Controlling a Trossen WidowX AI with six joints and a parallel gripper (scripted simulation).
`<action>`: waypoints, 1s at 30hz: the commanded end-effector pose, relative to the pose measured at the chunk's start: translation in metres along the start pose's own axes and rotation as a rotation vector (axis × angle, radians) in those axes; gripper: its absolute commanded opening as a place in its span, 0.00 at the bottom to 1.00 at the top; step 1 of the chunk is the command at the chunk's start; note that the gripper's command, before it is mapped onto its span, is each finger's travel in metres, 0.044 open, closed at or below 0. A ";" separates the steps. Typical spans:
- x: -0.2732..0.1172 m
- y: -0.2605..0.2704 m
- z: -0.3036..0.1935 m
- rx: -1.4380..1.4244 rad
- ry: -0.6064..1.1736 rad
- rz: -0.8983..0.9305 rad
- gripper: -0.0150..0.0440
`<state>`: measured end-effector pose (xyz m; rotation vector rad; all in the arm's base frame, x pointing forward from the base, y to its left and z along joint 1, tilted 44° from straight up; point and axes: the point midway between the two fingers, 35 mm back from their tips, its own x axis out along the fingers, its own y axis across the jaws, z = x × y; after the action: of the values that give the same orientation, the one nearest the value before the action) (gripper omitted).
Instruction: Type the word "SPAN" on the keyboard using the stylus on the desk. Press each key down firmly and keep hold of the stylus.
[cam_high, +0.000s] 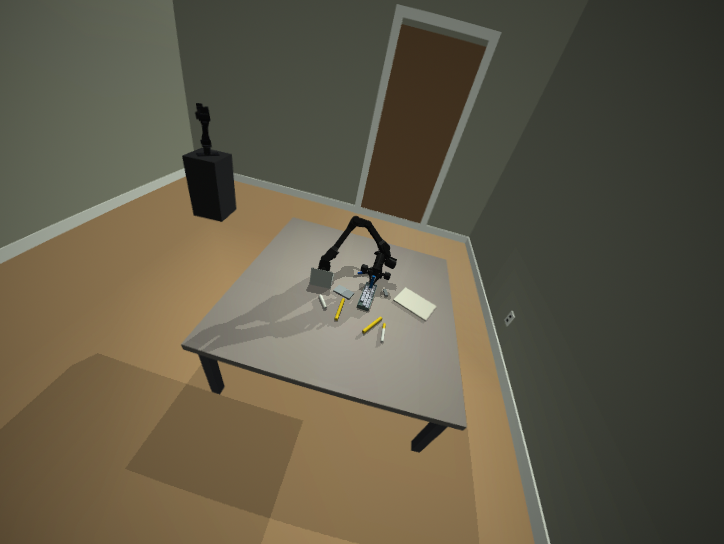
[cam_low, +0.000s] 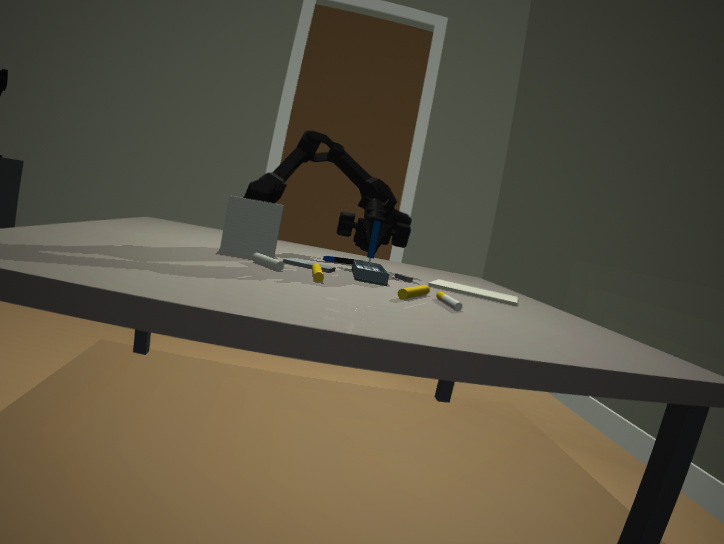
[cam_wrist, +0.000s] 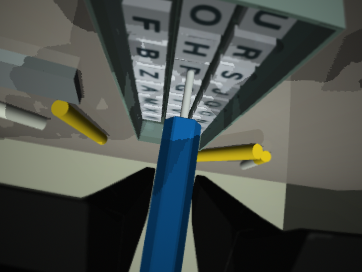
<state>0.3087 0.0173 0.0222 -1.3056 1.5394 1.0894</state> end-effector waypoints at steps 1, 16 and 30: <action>0.001 0.000 0.003 0.003 -0.006 0.000 0.39; -0.005 -0.001 -0.009 0.004 -0.005 0.000 0.39; -0.016 -0.001 -0.029 0.013 -0.009 -0.002 0.35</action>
<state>0.3097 -0.0055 0.0456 -1.2929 1.5354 1.0843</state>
